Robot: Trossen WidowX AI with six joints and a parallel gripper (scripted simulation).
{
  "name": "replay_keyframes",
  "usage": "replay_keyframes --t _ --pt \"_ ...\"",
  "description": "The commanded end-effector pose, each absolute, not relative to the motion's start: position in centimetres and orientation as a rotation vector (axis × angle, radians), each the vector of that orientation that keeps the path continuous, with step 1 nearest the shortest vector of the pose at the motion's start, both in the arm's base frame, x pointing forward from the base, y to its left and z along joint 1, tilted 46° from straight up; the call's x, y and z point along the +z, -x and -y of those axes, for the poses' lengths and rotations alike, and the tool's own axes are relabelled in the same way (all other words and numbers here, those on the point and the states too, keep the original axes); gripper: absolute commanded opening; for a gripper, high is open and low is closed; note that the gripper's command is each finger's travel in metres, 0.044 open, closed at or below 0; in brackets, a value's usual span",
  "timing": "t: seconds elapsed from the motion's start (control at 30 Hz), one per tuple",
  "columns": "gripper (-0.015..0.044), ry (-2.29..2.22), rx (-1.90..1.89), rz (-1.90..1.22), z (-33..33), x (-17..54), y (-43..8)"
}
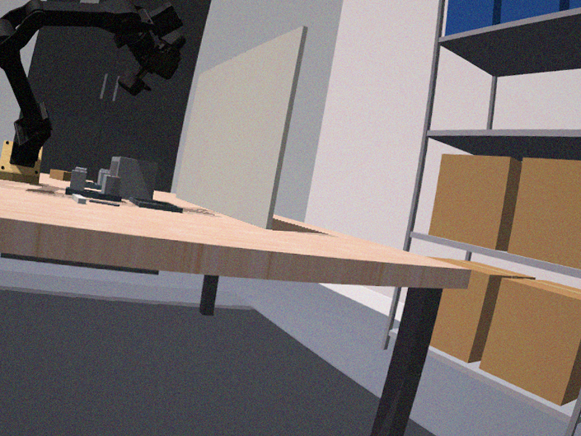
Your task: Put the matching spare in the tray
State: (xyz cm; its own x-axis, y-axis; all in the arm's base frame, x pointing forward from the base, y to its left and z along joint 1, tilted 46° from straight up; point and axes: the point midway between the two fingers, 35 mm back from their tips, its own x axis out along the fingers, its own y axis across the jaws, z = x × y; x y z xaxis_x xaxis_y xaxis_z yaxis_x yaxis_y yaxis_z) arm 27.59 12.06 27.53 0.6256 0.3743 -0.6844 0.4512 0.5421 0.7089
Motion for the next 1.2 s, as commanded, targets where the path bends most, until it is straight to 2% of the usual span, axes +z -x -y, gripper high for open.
replay_keyframes --t 0.0,0.3,0.57,1.17 --pt "0.044 -0.766 -0.258 -1.026 -10.8 23.8 -30.5" --pt "0.044 -0.127 -0.53 -1.223 -8.0 17.2 -34.1" --pt "0.044 0.524 -0.628 -1.391 -6.1 12.8 -36.8" --pt "0.044 0.524 -0.628 -1.391 -6.1 12.8 -36.8"
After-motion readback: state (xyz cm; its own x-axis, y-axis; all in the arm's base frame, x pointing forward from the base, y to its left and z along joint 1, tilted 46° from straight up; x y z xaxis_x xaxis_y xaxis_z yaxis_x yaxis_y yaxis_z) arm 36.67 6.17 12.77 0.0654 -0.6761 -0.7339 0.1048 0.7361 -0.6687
